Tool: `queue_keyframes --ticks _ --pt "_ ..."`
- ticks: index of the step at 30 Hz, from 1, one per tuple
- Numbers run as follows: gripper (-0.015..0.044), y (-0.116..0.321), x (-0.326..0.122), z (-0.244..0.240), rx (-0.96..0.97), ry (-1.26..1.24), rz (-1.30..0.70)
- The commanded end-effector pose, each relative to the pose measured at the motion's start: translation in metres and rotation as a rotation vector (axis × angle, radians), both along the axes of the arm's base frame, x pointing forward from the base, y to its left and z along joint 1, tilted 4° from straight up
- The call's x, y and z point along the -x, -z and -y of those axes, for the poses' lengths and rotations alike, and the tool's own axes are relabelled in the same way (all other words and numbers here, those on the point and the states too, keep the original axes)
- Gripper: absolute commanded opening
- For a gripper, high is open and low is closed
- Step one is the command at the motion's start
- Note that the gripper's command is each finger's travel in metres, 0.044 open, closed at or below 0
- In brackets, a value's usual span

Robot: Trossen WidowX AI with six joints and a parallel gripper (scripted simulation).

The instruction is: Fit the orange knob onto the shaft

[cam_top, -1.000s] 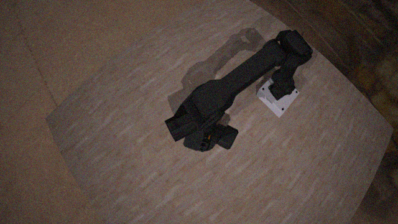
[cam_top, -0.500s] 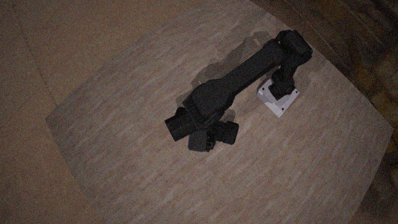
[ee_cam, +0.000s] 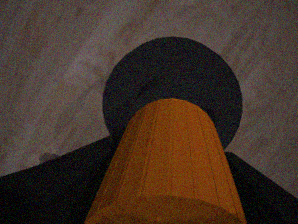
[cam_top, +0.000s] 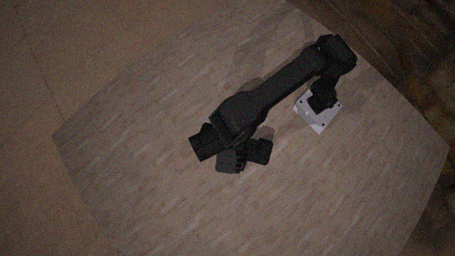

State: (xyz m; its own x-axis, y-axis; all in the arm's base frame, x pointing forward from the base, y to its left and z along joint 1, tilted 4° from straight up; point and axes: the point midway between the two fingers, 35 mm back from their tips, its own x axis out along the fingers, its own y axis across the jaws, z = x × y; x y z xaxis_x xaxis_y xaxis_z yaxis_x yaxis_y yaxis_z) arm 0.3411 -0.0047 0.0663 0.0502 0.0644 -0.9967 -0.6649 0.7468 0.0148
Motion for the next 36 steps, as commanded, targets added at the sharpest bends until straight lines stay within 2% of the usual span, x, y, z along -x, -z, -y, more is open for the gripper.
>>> queue_keyframes --ticks 1,17,24,36 --pt "0.0000 0.0006 -0.0004 -0.0004 -0.002 -0.007 0.002" --pt "0.0000 -0.0044 -0.0002 0.0000 -0.002 -0.007 0.002" --pt "0.0000 -0.0030 -0.0004 -0.0001 0.009 -0.206 0.015" --pt "0.0000 0.0002 -0.0006 -0.0003 0.009 -0.216 0.016"
